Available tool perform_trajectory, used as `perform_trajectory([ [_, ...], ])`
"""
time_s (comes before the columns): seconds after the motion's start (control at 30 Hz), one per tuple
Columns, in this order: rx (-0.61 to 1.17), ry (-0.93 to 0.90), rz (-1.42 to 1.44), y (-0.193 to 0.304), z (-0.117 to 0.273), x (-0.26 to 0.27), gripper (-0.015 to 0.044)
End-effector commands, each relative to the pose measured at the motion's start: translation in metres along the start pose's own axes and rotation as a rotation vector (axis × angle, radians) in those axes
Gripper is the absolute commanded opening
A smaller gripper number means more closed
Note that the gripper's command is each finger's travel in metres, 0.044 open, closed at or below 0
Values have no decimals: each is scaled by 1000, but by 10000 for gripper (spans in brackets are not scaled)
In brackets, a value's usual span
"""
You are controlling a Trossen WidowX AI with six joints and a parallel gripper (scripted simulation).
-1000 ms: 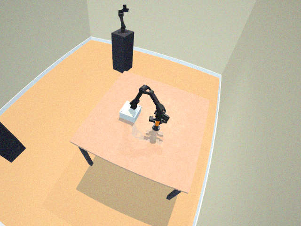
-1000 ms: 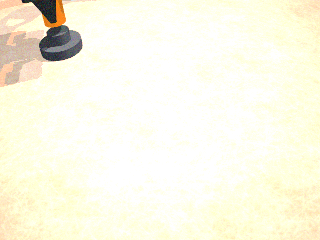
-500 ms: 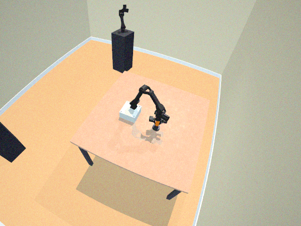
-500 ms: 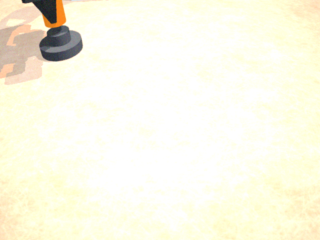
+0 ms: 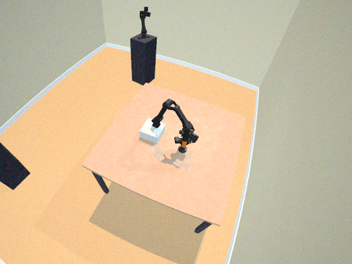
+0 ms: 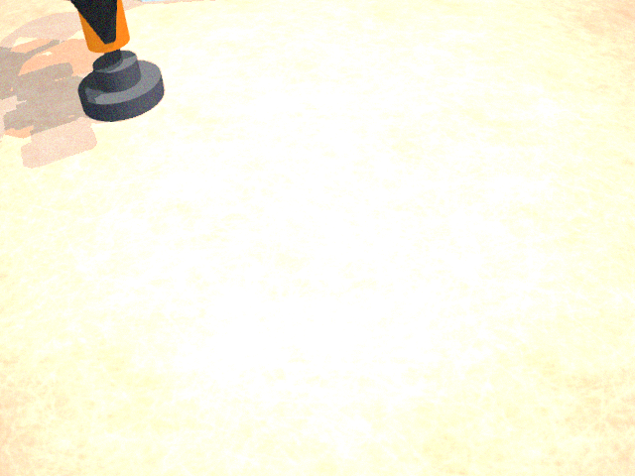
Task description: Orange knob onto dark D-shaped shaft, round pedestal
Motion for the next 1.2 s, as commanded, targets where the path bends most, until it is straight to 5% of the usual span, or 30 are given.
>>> perform_trajectory([
  [0.0,5,0,21,1,0,0,0],
  [1.17,5,-1,189,1,2,0,0],
])
Point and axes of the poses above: the point midway between the two fingers, 35 mm back from their tips, its own z axis back along the fingers, its own x axis across the jaws, y = z × x, the point moved 1 cm from there along z, back along the fingers
